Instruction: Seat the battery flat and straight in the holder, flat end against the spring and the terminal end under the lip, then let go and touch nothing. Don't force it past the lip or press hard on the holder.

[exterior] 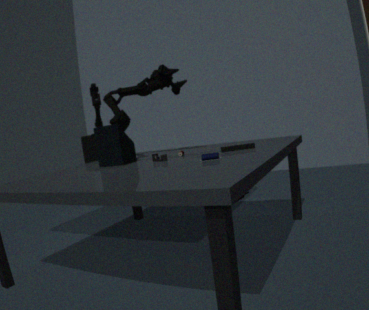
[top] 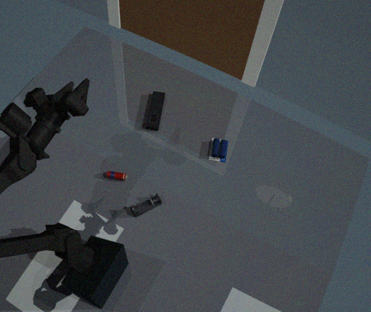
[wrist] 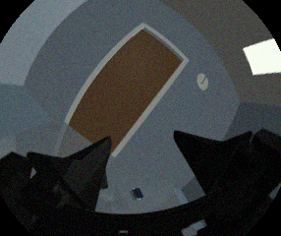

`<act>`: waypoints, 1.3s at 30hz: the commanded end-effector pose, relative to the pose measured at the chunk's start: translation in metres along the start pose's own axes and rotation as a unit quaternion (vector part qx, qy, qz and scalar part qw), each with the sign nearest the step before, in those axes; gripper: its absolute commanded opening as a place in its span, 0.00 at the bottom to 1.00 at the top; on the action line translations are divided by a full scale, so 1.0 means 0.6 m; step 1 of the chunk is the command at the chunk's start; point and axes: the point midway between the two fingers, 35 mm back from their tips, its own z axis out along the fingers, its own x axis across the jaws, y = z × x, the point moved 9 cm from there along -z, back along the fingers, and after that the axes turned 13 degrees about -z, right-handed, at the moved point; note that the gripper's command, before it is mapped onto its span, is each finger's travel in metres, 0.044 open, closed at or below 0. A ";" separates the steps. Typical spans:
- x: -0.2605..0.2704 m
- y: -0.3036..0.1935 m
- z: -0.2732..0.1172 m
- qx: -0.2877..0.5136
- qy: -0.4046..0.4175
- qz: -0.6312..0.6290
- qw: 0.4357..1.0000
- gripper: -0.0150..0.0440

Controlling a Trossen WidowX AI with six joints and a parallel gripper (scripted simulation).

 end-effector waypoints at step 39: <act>0.222 -0.346 0.119 0.016 0.742 -0.375 0.555 0.64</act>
